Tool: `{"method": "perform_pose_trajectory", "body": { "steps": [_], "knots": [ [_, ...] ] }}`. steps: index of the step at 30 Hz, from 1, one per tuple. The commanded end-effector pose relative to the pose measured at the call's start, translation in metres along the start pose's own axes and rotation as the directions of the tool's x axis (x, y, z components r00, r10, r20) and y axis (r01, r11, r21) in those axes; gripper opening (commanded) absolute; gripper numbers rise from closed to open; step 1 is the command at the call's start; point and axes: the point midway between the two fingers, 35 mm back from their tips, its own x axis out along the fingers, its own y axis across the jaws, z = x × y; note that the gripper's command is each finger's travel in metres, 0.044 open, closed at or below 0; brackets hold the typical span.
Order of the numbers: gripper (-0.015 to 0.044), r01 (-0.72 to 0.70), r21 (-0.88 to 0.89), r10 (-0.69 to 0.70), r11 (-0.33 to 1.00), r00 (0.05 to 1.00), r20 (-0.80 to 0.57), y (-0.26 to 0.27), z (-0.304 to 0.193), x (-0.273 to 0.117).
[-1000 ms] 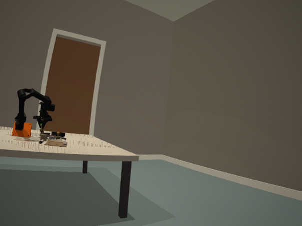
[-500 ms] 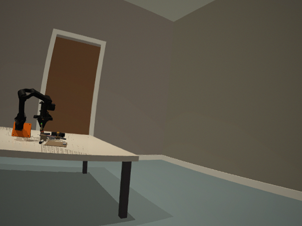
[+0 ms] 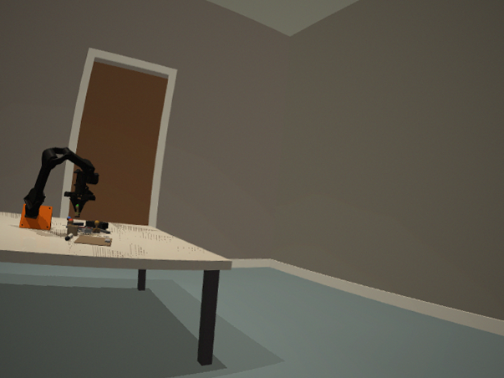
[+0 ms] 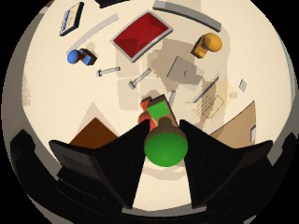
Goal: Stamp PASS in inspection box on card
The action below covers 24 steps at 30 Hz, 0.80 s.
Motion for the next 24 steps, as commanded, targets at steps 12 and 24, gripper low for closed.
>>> {"method": "perform_pose_trajectory", "body": {
  "steps": [12,24],
  "knots": [
    [0.0,-0.003,0.006,0.003,1.0,1.0,0.007,0.016,0.066,-0.001],
    [0.0,-0.003,0.009,0.002,1.0,1.0,0.008,0.035,0.111,0.006]
  ]
}}
